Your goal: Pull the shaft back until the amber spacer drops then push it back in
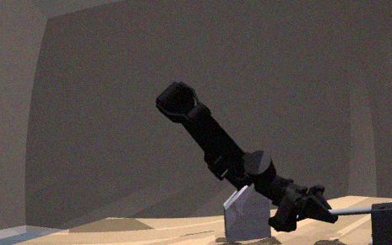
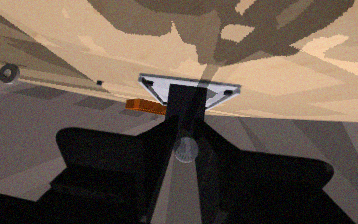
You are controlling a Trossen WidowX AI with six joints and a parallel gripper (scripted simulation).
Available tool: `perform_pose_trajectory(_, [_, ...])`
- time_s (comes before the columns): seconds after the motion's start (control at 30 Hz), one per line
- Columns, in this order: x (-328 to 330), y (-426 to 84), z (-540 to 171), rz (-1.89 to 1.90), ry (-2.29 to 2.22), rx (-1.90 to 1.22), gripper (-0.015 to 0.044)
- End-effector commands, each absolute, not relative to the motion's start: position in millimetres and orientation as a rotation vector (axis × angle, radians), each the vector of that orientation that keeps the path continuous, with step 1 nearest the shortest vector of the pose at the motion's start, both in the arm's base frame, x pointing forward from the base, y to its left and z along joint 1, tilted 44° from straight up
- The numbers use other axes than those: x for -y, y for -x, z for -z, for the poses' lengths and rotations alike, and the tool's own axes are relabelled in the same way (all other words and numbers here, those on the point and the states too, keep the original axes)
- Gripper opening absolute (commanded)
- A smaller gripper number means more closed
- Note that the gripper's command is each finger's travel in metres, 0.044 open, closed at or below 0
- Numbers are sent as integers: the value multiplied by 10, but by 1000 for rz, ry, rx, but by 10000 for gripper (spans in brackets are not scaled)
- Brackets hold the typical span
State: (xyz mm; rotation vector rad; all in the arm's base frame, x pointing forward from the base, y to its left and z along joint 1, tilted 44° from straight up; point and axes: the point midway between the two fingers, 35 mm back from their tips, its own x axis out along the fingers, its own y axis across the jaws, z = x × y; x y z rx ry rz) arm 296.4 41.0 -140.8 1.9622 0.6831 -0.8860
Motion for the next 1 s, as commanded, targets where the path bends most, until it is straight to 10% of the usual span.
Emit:
perform_pose_trajectory(0.0, [-405, -2954, 1402, 885, -1959, -684, 0])
perform_pose_trajectory(0.97, [-385, -2928, 1384, 885, -1959, -684, 0])
